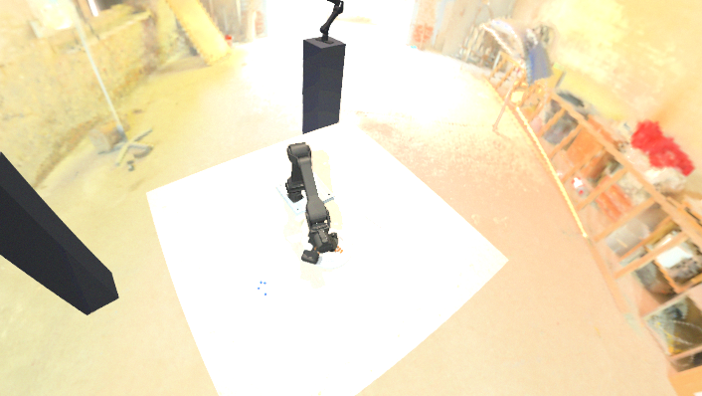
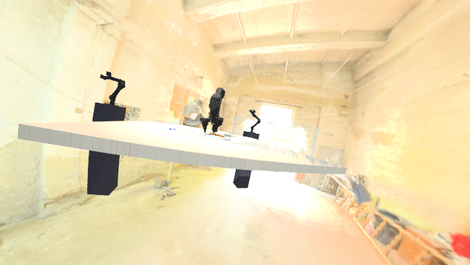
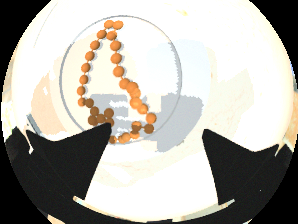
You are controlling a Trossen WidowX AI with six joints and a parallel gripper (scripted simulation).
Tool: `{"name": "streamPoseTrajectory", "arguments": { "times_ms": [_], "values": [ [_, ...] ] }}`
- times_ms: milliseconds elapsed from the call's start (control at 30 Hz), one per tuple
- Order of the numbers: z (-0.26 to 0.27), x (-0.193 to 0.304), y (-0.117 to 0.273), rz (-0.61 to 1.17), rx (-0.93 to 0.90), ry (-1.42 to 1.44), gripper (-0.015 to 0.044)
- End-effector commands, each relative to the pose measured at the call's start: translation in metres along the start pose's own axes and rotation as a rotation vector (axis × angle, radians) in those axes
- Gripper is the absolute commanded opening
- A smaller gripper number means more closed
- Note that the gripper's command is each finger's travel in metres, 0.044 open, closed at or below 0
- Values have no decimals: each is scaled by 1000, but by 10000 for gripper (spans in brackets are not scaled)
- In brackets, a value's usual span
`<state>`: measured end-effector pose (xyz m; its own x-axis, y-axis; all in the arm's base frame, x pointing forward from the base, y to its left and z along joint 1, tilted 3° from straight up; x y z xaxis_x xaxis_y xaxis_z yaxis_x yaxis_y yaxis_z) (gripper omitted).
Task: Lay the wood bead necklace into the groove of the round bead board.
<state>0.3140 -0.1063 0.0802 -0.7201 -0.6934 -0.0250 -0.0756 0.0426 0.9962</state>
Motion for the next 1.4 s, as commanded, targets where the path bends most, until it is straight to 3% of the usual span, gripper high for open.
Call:
{"name": "streamPoseTrajectory", "arguments": {
  "times_ms": [0, 800, 1133, 1367],
  "values": [
    [0, -1, 0, -5, -2, 5, 440],
    [0, -1, 1, -4, -2, -10, 433],
    [30, 8, 30, -2, -6, -861, 367],
    [33, 9, 32, -2, -6, -922, 320]
  ]
}}
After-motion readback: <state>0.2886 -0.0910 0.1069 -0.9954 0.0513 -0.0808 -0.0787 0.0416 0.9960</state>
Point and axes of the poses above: the point midway between the two fingers, 35 mm back from their tips, its own y axis back along the fingers, its own z axis across the jaws, x = y × z, the point moved 2 cm from there along y, back along the fingers, and after that the axes turned 8 degrees about y, right-handed, at the moved point
